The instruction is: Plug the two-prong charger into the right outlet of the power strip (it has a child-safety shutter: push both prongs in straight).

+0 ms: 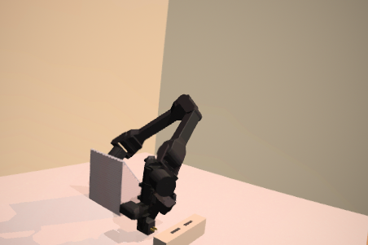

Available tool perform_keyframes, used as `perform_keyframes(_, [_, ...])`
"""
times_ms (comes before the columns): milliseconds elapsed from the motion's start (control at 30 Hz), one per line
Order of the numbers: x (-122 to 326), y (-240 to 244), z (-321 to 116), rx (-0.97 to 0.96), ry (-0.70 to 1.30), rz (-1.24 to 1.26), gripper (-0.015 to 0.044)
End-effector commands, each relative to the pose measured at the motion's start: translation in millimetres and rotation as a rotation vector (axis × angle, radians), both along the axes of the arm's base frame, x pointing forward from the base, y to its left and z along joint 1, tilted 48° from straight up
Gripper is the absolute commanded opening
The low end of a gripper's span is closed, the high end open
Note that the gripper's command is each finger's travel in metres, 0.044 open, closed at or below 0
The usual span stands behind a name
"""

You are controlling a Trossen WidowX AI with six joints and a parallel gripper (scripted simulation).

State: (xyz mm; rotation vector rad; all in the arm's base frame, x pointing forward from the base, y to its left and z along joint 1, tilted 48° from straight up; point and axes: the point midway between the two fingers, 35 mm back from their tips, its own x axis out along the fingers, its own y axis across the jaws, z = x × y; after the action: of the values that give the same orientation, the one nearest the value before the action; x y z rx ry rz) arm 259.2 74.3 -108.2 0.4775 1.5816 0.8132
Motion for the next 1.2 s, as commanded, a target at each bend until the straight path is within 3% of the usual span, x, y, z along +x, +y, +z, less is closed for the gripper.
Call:
perform_keyframes(0, [7.4, 2.6, -0.1, 0.003, -0.001, 0.001, 0.0000])
perform_keyframes(1167, [34.3, 11.0, 2.0, 0.009, -0.015, 0.015, 0.0000])
